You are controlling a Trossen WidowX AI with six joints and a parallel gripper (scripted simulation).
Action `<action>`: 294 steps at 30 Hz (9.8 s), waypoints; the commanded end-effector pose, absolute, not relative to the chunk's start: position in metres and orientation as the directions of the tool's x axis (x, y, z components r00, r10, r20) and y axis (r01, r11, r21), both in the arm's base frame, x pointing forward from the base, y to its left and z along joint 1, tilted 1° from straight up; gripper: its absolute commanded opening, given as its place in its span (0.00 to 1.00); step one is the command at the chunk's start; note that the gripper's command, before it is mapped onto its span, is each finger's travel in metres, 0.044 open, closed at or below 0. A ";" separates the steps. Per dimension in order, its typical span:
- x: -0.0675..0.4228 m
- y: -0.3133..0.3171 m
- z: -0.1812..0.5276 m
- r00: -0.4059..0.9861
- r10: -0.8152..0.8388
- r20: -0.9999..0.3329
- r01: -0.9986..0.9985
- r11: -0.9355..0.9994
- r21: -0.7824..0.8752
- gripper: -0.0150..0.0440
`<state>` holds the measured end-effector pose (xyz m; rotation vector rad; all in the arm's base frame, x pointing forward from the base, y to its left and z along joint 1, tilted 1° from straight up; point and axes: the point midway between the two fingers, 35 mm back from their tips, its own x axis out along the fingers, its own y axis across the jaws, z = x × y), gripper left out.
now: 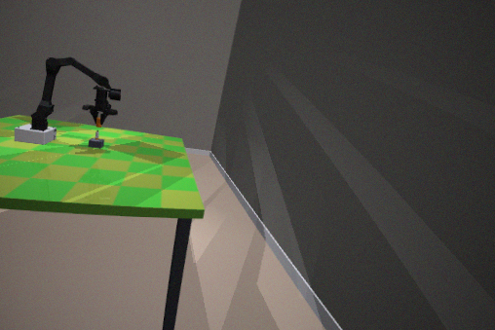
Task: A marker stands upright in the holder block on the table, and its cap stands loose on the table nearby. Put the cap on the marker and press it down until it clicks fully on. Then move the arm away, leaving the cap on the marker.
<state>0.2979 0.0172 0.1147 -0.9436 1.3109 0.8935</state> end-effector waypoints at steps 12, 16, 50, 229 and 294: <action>0.296 0.017 0.097 0.051 0.000 -0.999 -0.926 0.375 -0.047 0.25; 0.297 0.017 0.091 0.051 0.000 -0.999 -0.926 0.375 -0.047 0.25; 0.296 0.018 0.039 0.050 0.000 -0.999 -0.926 0.375 -0.047 0.25; 0.299 0.026 0.011 0.050 0.001 -0.999 -0.926 0.375 -0.046 0.25; 0.299 0.026 0.011 0.050 0.001 -0.999 -0.926 0.375 -0.046 0.25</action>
